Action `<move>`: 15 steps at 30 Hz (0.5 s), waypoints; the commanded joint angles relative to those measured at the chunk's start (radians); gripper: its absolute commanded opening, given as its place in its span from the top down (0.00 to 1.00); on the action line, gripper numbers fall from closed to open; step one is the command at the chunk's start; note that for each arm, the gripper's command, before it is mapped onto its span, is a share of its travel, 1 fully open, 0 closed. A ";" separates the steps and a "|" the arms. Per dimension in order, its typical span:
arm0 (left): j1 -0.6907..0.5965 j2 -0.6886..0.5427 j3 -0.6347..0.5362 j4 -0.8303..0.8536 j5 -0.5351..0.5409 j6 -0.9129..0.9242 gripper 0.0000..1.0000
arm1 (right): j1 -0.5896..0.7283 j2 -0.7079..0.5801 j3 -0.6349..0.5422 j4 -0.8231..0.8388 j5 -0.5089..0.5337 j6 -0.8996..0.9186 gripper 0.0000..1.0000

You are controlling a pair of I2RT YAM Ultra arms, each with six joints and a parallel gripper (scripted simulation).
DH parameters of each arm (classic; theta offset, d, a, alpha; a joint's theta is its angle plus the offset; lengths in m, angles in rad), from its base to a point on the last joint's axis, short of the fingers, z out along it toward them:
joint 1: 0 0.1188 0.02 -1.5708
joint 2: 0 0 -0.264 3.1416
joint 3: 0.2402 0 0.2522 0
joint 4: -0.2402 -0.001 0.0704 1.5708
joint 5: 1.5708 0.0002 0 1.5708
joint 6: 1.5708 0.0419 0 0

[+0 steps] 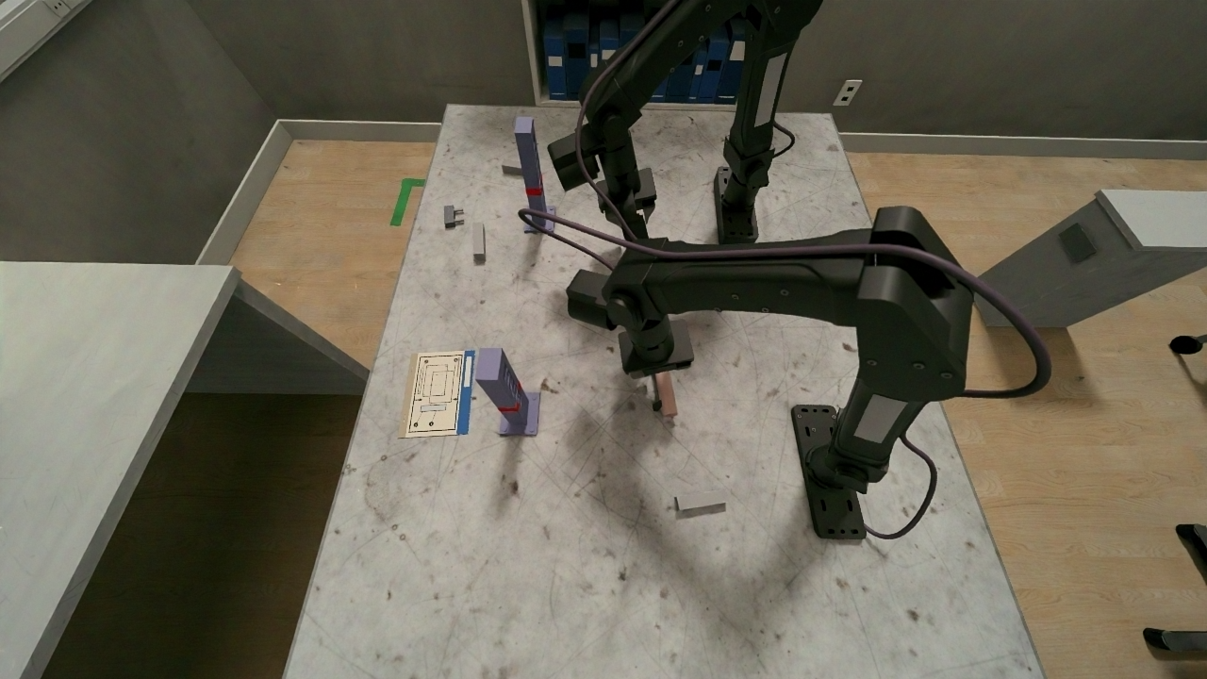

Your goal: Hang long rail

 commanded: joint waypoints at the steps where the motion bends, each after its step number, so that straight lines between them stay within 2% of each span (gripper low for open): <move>1: -0.014 -0.030 -0.012 0.031 0.025 -0.009 0.52 | 0.015 0.017 0.005 0.025 -0.026 0.003 0.52; 15: -0.023 -0.010 -0.076 0.107 0.027 -0.017 0.52 | 0.022 0.037 -0.064 0.102 -0.028 0.013 0.52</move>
